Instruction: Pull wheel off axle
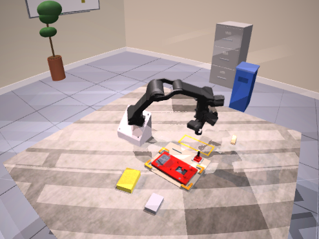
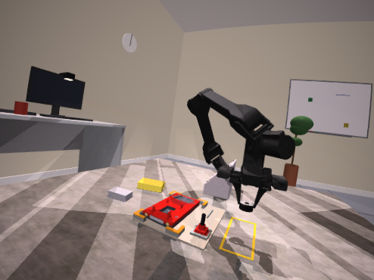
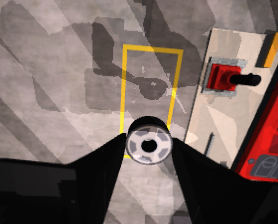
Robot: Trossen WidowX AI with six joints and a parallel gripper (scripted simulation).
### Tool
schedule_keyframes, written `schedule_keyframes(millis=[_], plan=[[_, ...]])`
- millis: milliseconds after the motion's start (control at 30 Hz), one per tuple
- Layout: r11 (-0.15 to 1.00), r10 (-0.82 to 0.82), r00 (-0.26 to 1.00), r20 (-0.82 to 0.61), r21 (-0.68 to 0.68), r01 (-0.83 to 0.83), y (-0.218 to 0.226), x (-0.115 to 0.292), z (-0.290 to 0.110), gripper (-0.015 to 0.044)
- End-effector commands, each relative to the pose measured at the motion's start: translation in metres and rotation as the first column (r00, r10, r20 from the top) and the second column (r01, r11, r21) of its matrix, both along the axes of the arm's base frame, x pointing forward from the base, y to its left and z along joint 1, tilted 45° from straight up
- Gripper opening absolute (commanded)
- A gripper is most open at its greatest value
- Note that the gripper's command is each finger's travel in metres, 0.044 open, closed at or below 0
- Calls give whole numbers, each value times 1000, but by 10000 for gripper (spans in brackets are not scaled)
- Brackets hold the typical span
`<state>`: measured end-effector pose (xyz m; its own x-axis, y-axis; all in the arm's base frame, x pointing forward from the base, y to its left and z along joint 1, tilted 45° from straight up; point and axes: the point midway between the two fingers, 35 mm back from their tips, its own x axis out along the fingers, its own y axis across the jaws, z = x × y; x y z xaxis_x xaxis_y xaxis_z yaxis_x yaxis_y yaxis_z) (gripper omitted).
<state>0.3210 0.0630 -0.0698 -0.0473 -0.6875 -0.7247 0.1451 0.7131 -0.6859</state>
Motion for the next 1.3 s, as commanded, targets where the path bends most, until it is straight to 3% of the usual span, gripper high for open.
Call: schedule_keyframes(millis=[0,533,900,1233,1267], plan=[[1000,7,1000,-8,-7,-7,-7,-2,-7,0],[1000,6,1000,-8,-11,-7,-62,-7,-62,0],[1000,-2,1000,-6,-5,2,-57,-5,-58,289],[1000,7,1000,-8,-8,-7,-16,-2,-17,300],[1000,19,1000,-8,-10,-19,-18,-5,-19,326]])
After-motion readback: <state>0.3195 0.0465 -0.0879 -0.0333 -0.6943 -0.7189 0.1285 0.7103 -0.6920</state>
